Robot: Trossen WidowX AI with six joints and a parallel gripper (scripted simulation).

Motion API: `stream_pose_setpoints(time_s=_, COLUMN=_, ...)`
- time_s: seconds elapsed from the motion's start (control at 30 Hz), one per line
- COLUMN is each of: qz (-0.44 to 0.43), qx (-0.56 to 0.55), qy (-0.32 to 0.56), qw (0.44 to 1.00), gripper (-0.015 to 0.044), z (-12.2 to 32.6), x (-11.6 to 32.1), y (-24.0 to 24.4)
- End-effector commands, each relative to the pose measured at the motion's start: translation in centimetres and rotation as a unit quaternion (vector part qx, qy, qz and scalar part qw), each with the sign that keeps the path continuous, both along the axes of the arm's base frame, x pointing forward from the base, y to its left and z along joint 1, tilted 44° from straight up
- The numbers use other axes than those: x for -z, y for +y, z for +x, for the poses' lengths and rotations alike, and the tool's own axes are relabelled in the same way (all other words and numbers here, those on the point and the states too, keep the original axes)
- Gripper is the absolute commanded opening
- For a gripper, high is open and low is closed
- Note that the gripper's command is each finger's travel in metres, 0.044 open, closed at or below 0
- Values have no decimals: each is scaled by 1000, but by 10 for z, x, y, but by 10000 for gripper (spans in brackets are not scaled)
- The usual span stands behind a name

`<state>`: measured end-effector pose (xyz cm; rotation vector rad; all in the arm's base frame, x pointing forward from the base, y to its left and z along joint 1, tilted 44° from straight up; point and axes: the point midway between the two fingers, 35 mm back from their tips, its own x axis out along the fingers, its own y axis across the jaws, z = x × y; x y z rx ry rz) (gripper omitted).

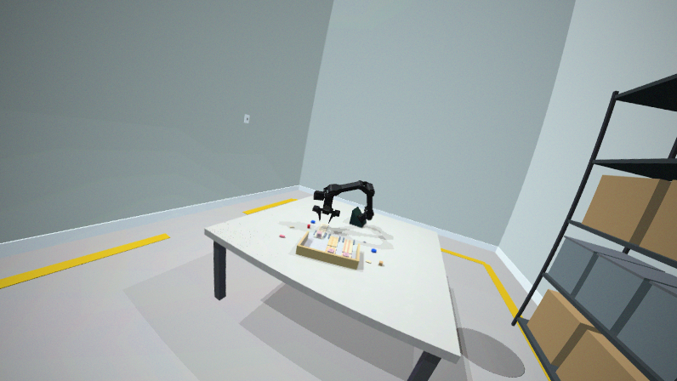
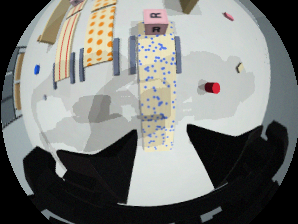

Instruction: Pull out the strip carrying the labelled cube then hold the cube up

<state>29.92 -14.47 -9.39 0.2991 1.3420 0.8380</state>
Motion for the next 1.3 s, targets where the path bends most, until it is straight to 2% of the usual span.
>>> stream_pose_setpoints(time_s=0.0, qz=1, qx=3, qy=-1, qw=1000, gripper=394, z=14, x=-5, y=2)
stream_pose_setpoints(time_s=0.07, qz=1, qx=3, qy=-2, qw=1000, gripper=440, z=21, x=-7, y=4)
stream_pose_setpoints(time_s=1.23, qz=-2, qx=-10, qy=-18, qw=1000, gripper=440, z=140, x=-48, y=24)
stream_pose_setpoints(time_s=1.27, qz=-2, qx=-10, qy=-18, qw=1000, gripper=414, z=140, x=-48, y=24)
